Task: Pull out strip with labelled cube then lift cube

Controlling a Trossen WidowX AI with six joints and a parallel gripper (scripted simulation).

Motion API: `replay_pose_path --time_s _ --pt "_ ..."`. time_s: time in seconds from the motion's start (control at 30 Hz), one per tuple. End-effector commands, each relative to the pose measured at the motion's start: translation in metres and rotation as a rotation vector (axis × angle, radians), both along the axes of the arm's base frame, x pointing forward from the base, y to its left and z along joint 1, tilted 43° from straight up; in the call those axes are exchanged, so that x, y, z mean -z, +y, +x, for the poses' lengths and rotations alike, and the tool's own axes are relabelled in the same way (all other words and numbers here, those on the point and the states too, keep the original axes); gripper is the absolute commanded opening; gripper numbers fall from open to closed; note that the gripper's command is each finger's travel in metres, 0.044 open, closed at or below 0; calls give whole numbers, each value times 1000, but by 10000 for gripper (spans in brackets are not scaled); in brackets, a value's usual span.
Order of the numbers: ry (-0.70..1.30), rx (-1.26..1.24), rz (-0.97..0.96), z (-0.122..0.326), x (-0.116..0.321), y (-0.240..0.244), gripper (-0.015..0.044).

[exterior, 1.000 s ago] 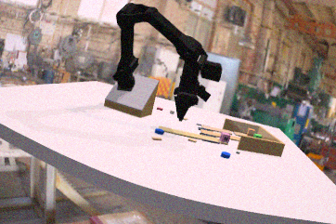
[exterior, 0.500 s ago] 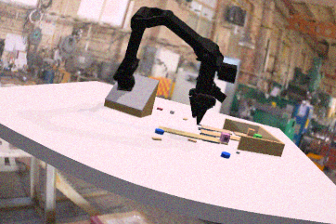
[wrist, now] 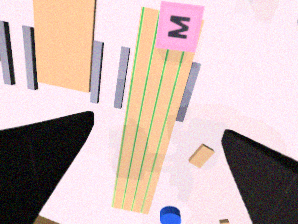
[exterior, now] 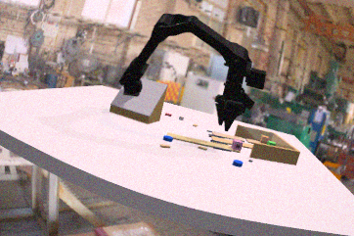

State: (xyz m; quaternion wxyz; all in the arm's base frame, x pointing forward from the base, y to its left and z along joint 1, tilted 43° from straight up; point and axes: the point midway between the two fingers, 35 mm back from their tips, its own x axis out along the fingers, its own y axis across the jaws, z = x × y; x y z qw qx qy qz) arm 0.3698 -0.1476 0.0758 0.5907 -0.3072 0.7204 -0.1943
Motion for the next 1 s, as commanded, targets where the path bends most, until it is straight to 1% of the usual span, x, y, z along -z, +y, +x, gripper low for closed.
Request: replay_pose_path --time_s 0.0,0.4,0.5,0.73,0.97 --pt "3 7 -1 15 3 0 440" --pt "1 7 -1 59 9 0 440" --pt "0 7 -1 64 11 0 440" --pt "0 7 -1 64 17 -6 256" --pt "0 7 -1 63 25 -14 250"
